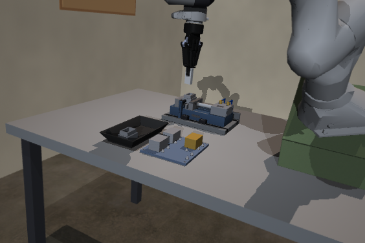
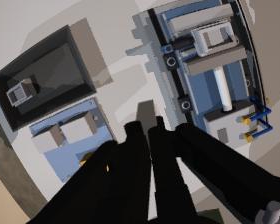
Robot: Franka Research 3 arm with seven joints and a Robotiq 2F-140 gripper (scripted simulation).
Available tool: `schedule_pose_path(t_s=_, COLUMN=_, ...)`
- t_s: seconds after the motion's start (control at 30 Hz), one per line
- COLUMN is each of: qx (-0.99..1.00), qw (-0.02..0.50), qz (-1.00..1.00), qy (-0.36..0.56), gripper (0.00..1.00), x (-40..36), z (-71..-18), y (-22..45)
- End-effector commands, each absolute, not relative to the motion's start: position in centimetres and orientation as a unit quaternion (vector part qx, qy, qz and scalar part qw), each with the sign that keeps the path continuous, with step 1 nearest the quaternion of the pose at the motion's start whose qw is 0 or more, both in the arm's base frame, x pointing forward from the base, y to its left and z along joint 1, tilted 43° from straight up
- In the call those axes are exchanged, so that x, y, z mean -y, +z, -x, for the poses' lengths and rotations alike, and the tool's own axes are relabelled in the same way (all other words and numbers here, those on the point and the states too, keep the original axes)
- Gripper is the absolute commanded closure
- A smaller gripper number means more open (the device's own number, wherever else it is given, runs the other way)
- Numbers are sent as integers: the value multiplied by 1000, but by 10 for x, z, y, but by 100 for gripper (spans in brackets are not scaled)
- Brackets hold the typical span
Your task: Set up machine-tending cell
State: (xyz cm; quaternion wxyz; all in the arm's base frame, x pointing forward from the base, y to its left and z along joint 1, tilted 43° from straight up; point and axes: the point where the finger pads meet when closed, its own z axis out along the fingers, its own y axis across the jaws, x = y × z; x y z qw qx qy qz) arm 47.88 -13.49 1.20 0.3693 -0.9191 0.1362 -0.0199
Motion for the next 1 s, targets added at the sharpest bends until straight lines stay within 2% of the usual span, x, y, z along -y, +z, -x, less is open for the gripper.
schedule_pose_path(t_s=0.0, qx=-85, qw=366, qz=926, qy=-40, gripper=100, x=162, z=-466, y=-17)
schedule_pose_path(t_s=0.23, qx=-82, qw=366, qz=926, qy=-35, gripper=100, x=197, z=-433, y=-62)
schedule_pose_path(t_s=0.97, qx=-82, qw=366, qz=926, qy=-35, gripper=100, x=197, z=-433, y=-63)
